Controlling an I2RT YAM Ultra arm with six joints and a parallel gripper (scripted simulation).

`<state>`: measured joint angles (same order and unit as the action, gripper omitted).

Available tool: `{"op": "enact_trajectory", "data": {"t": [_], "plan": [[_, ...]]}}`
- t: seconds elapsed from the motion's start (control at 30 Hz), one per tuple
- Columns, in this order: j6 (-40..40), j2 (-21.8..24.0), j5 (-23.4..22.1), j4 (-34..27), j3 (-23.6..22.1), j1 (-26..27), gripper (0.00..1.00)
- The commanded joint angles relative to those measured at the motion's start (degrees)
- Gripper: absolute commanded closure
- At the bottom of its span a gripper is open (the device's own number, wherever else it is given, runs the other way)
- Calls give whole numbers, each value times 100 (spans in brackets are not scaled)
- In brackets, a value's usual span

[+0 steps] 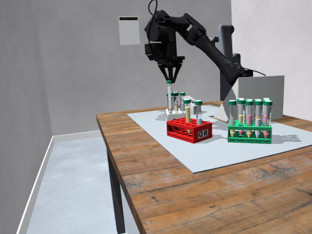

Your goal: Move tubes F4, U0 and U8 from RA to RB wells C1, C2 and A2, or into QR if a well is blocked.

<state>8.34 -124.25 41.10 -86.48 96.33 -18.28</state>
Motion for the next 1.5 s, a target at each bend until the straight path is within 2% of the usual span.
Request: {"op": "enact_trajectory", "data": {"t": [0.0,0.17,1.47], "plan": [[-64,184,73,176,-122,-27,100],[-79,189,78,201,-53,-26,100],[-249,232,130,583,-453,103,100]]}}
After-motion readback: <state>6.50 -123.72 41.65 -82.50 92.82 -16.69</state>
